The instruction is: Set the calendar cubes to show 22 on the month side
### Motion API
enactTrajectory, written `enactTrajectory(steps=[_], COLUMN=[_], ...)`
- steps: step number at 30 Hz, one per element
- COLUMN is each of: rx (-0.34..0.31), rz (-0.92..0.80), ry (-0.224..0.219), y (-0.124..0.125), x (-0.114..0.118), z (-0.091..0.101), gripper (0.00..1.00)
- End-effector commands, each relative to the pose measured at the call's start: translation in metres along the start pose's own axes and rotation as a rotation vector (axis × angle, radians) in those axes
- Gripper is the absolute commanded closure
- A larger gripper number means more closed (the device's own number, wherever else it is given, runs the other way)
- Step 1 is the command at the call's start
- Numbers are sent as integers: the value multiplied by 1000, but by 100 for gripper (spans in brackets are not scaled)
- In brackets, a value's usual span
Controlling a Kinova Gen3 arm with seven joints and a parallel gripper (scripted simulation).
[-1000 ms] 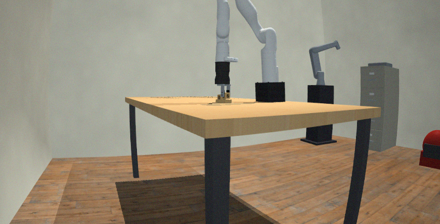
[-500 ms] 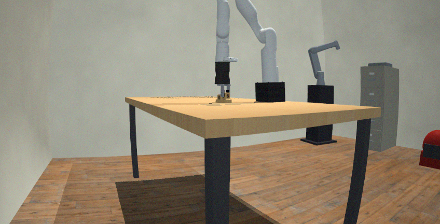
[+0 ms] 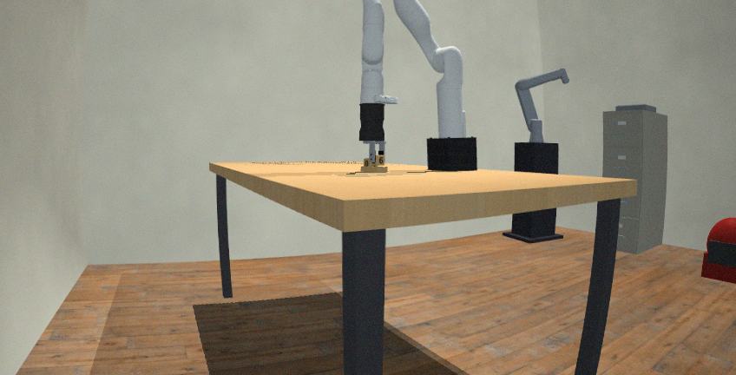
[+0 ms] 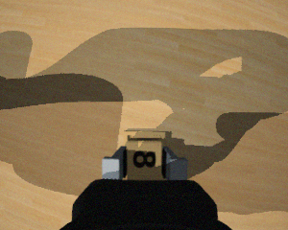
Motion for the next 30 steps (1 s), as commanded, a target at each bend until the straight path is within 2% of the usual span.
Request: enactTrajectory(steps=[1,30], rx=[0,-1], rz=[11,11], ry=[1,0], y=[1,0], x=[-2,-1], z=[-1,-7], gripper=[40,40])
Point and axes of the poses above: the point where the finger pads meet when closed, its own z axis back along the fingers, its own x axis across the jaws, y = z × x, the point moved 8 cm from there along z, back along the fingers, and after that the axes turned 15 degrees about z, right-handed, at the moved point
